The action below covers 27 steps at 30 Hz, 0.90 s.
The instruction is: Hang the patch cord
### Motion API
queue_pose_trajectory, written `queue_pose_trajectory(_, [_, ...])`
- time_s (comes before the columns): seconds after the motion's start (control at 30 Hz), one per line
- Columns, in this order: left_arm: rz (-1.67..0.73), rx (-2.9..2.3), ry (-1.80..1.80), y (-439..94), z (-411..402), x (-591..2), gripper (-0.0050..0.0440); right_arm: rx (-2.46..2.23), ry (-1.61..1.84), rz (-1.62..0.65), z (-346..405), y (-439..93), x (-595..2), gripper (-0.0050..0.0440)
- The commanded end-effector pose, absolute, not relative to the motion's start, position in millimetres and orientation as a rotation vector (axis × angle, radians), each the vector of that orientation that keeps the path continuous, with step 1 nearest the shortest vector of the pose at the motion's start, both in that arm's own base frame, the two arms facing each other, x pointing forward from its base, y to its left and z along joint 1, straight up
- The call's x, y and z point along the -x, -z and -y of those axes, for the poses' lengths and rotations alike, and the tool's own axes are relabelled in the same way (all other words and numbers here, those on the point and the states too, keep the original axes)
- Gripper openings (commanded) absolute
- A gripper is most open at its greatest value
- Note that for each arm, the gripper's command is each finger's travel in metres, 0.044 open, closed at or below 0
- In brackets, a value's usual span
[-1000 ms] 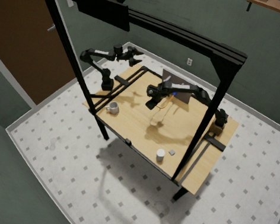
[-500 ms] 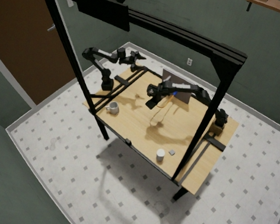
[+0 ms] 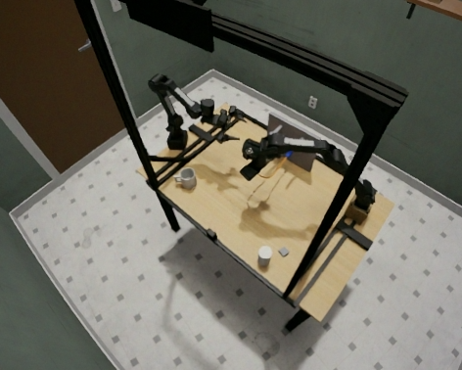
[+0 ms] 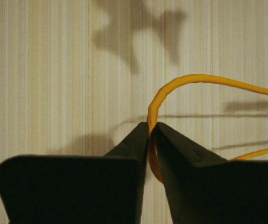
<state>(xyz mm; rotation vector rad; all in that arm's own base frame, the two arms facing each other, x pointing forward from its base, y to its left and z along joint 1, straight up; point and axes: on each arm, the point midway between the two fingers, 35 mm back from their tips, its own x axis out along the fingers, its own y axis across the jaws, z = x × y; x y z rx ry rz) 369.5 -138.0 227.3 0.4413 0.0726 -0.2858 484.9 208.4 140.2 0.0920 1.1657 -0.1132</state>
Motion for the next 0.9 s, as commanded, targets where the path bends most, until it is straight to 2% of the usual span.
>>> queue_pose_trajectory(0.0, [-0.061,-0.515,0.323,-215,166,-376,0.044,-0.109,0.102,-1.127,-210,-159,-485,0.002])
queue_pose_trajectory(0.37, [-0.053,-0.743,0.464,-160,238,-361,0.044,-0.109,0.102,-1.127,-210,-159,-485,0.002])
queue_pose_trajectory(0.87, [-0.05,-0.748,0.474,-157,245,-373,0.044,-0.109,0.102,-1.127,-210,-159,-485,0.002])
